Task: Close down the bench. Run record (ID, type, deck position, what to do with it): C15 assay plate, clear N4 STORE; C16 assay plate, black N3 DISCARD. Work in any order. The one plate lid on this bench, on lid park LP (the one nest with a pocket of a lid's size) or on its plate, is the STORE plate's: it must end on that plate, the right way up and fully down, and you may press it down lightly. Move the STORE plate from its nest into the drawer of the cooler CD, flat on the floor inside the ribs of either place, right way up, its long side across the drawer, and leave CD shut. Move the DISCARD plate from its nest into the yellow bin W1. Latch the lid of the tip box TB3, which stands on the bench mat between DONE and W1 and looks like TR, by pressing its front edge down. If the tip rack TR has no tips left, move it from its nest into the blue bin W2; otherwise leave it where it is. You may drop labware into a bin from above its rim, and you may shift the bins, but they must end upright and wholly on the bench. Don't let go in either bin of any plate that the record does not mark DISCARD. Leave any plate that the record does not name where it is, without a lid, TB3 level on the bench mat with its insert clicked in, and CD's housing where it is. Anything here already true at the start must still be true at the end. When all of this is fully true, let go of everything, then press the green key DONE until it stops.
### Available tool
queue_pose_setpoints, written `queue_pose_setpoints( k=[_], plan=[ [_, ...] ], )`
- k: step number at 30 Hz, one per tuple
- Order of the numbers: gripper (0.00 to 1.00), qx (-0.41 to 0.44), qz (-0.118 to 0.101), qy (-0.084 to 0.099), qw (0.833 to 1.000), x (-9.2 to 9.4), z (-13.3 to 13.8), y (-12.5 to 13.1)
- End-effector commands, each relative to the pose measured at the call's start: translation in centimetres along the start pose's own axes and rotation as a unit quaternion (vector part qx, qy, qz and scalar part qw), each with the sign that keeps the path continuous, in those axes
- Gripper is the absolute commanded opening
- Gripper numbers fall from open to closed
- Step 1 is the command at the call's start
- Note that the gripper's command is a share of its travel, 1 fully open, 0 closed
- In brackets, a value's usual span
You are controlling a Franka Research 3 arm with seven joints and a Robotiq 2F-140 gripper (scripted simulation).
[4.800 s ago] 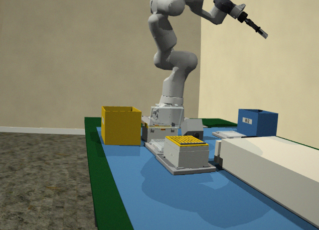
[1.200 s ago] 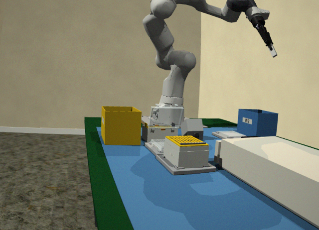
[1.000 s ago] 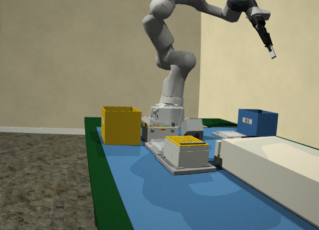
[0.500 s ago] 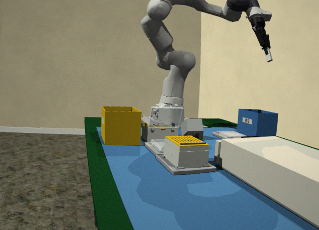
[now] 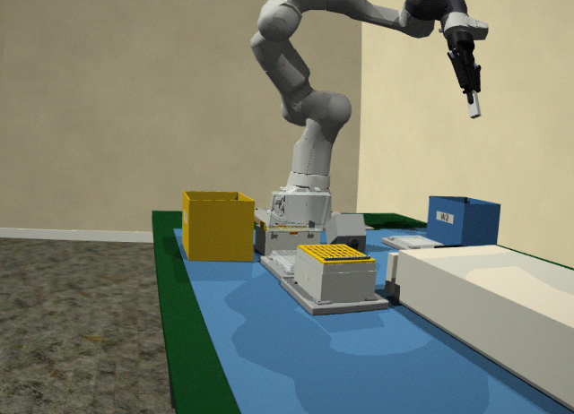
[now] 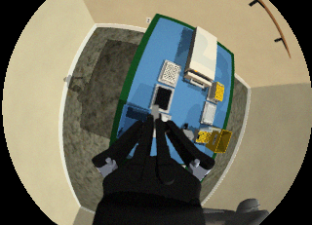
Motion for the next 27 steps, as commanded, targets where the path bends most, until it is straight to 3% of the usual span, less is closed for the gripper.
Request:
queue_pose_setpoints(
  k=[1,2,4,11,13,18,20,26,27],
  plan=[
    [0.0,0.008,-0.009,0.005,1.0,-1.0,1.7,0.0],
    [0.0,0.008,-0.009,0.005,1.0,-1.1,1.8,0.0],
    [0.0,-0.006,-0.032,0.011,0.999,-1.6,2.7,-0.2],
    [0.0,-0.006,-0.032,0.011,0.999,-2.7,4.5,-0.2],
    [0.0,-0.022,-0.054,0.014,0.998,-3.2,5.3,-0.4],
    [0.0,-0.022,-0.054,0.014,0.998,-4.3,7.2,-0.3],
    [0.0,-0.038,-0.076,0.014,0.996,-4.8,8.1,-0.5],
    [0.0,-0.038,-0.076,0.014,0.996,-5.7,9.8,-0.3],
    [0.0,-0.048,-0.089,0.013,0.995,-5.9,10.3,-0.3]
  ],
)
Point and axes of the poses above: the point where the finger pads meet when closed, its own x axis back along the fingers, its own z axis across the jaws, y = z × x, the point moved 6 cm from there along x, back along the fingers, and after that the axes turned 8 degrees about -x, right-handed, at the moved point
